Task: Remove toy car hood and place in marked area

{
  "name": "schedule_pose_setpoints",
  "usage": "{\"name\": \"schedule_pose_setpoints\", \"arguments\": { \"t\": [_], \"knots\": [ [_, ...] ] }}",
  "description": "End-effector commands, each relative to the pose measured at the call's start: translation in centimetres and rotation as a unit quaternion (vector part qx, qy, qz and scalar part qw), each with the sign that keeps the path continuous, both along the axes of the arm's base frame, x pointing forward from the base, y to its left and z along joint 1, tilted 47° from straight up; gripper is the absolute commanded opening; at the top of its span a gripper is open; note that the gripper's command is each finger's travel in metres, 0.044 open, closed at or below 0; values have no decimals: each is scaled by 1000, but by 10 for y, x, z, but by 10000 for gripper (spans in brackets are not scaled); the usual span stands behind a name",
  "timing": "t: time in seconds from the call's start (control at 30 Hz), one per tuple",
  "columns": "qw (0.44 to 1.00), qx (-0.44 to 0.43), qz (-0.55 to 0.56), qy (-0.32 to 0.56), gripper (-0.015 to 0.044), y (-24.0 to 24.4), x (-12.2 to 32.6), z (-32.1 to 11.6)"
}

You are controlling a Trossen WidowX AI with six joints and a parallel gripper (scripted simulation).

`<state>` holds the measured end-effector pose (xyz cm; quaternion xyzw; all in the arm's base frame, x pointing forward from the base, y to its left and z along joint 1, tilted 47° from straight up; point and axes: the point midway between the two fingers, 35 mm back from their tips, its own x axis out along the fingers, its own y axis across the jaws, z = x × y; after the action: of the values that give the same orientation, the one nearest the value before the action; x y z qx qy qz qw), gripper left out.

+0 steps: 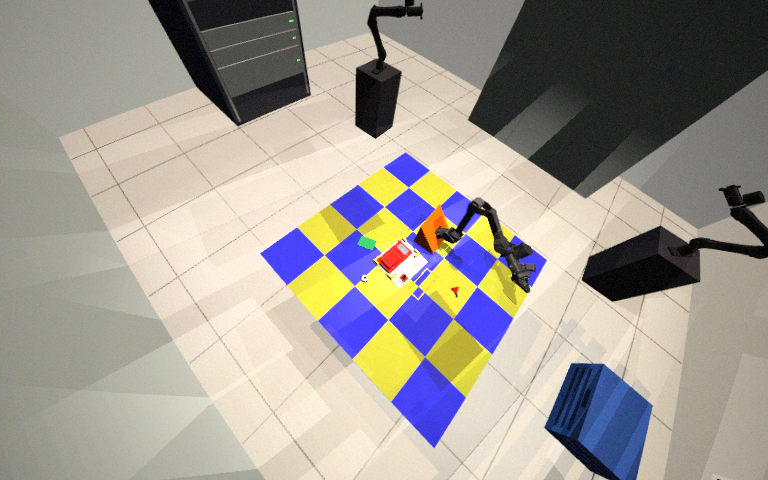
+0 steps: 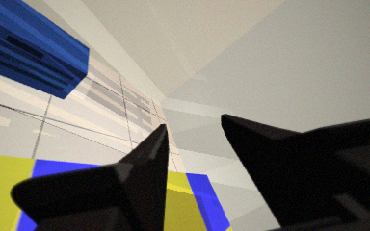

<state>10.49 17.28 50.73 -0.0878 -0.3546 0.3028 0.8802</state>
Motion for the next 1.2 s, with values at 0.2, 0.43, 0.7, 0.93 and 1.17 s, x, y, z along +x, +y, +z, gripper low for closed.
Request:
{"name": "schedule_pose_setpoints", "arguments": {
  "t": [0.2,0.43,0.7,0.93,1.17],
  "knots": [
    [997,-68,-36,5,403,27,26,-14],
    [978,-192,-77,38,440,65,82,-53],
    [935,-318,-100,122,440,80,157,-117],
    [879,-397,-118,237,440,60,227,-186],
    [814,-437,-127,361,440,14,283,-259]
  ]
}}
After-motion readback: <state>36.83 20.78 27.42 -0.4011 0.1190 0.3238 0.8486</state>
